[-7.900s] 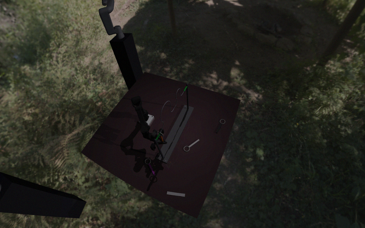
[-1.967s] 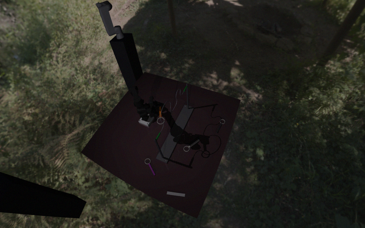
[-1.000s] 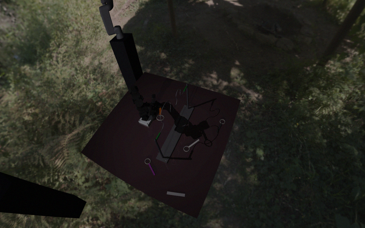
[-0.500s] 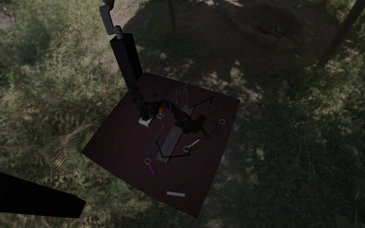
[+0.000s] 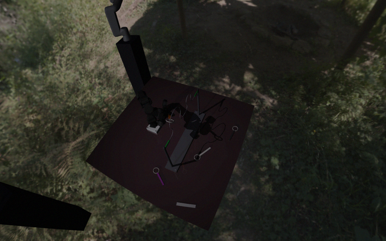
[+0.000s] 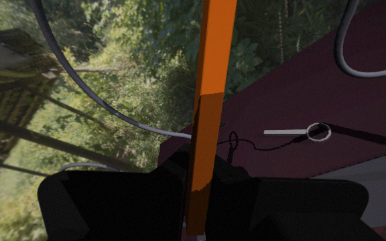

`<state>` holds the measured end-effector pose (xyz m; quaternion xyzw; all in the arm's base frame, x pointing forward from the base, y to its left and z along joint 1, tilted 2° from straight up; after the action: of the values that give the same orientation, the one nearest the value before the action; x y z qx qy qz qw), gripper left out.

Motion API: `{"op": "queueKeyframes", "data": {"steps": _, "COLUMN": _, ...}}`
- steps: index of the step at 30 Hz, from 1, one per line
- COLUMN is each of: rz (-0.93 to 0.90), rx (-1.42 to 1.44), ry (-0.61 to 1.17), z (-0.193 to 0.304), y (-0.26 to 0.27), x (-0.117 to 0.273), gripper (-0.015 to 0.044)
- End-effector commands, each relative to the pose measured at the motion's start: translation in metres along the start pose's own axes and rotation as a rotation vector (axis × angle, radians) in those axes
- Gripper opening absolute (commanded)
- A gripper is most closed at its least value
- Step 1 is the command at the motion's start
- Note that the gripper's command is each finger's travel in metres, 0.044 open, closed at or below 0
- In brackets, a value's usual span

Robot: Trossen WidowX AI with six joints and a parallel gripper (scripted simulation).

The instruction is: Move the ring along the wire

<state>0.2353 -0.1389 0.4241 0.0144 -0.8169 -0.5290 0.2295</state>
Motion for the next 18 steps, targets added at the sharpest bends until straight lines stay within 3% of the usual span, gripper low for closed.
{"op": "queueKeyframes", "data": {"steps": 1, "rz": 0.029, "rx": 0.052, "ry": -0.010, "z": -0.0005, "y": 0.0009, "x": 0.0001, "gripper": -0.0150}}
{"op": "queueKeyframes", "data": {"steps": 18, "rz": 0.149, "rx": 0.249, "ry": -0.049, "z": 0.0004, "y": 0.0013, "x": -0.0003, "gripper": -0.0150}}
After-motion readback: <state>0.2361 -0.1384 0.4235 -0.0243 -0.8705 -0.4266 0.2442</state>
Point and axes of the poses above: the point midway between the two fingers, 35 mm back from their tips, its own x axis back along the fingers, its own y axis across the jaws, z = x × y, the point moved 7 cm from there along x, back along the fingers, and after that the axes turned 13 degrees about -x, right-handed, at the moved point
